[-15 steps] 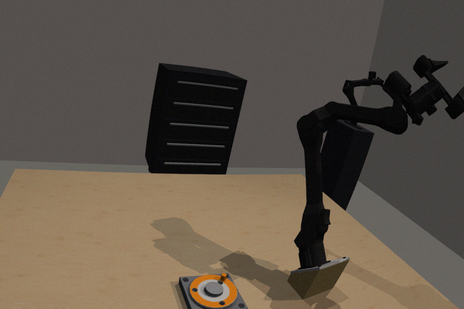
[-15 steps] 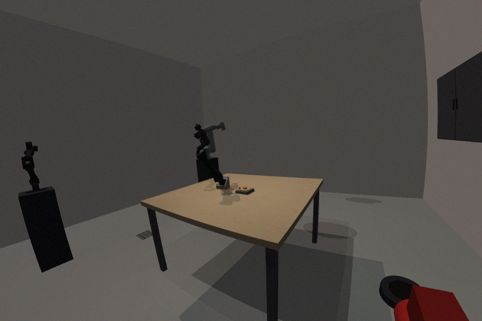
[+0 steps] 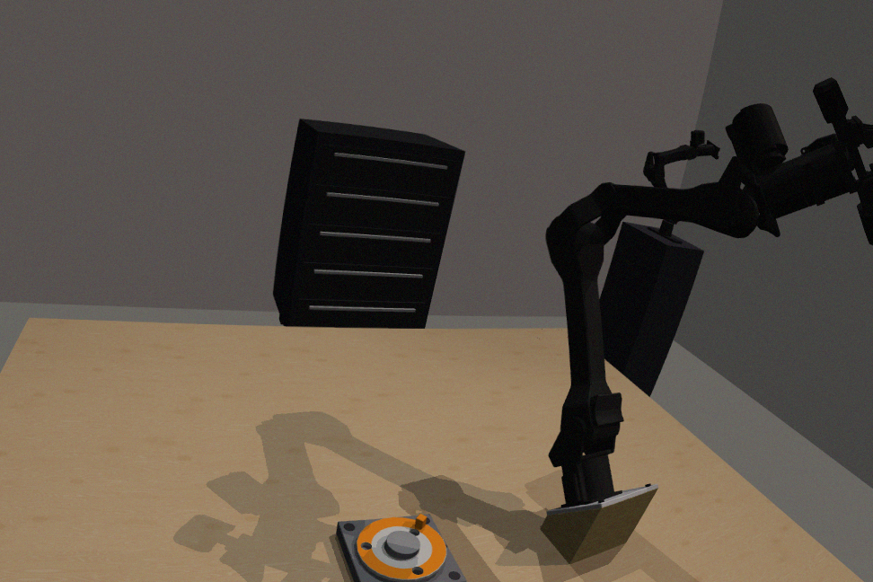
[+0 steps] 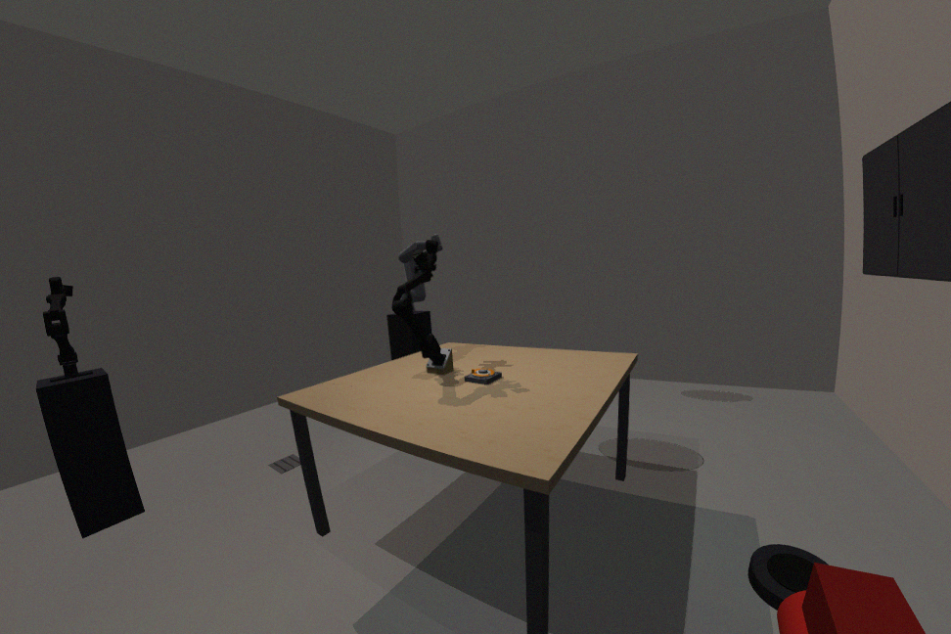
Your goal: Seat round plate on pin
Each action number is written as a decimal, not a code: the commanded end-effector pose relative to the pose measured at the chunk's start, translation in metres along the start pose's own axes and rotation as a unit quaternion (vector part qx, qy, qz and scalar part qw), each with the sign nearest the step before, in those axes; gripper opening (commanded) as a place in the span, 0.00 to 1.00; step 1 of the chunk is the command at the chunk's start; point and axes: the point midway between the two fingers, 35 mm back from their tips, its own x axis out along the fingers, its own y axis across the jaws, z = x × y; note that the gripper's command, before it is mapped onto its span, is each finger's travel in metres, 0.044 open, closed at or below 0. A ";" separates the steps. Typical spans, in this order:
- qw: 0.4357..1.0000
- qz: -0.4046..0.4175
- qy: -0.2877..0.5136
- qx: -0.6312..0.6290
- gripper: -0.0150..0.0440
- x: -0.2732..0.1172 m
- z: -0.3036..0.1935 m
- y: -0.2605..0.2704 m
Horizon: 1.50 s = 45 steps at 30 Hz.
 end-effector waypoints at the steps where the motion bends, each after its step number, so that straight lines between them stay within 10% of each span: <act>1: 0.990 0.011 0.117 0.076 0.25 -0.012 -0.077 -0.003; 11: 0.898 -0.016 0.364 0.246 0.25 -0.085 -0.227 -0.006; 24: 0.583 -0.145 0.670 0.436 0.25 -0.290 -0.362 0.019; 41: 0.007 -0.314 0.847 0.430 0.25 -0.569 -0.302 0.079; 45: -0.009 -0.316 0.848 0.425 0.25 -0.571 -0.294 0.085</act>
